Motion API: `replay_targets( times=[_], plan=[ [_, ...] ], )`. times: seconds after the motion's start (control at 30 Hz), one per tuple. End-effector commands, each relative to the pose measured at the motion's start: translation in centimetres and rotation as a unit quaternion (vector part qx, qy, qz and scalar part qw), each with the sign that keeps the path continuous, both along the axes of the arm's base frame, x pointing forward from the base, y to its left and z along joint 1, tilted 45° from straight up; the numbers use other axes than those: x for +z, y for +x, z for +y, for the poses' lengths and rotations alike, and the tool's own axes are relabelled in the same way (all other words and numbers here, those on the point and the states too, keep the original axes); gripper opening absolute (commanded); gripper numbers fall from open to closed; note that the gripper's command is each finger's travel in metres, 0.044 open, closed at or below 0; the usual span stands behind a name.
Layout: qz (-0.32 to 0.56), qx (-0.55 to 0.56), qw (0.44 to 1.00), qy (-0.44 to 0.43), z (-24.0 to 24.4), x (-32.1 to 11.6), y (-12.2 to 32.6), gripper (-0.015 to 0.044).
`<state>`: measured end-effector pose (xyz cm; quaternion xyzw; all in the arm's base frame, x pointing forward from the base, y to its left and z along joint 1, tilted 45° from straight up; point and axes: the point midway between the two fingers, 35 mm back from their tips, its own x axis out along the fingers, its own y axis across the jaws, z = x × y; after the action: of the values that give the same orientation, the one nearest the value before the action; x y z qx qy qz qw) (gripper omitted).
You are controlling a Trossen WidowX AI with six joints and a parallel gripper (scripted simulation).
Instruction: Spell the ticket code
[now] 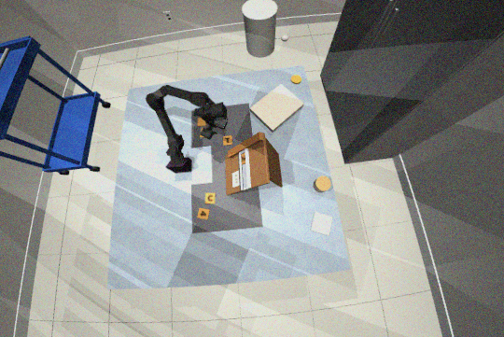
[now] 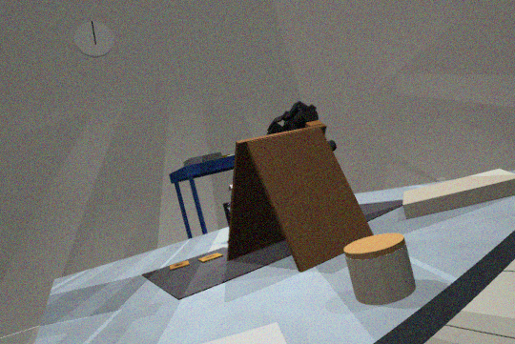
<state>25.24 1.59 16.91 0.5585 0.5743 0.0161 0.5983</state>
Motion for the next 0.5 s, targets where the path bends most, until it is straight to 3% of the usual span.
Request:
replay_targets(
  times=[0.0, 0.47],
  plan=[
    [0.217, -0.155, 0.961, 0.077, 5.9, -1.0, -4.1, 0.034],
    [0.406, -0.3, 0.853, 0.132, 10.2, -2.3, -8.9, 0.034]
  ],
)
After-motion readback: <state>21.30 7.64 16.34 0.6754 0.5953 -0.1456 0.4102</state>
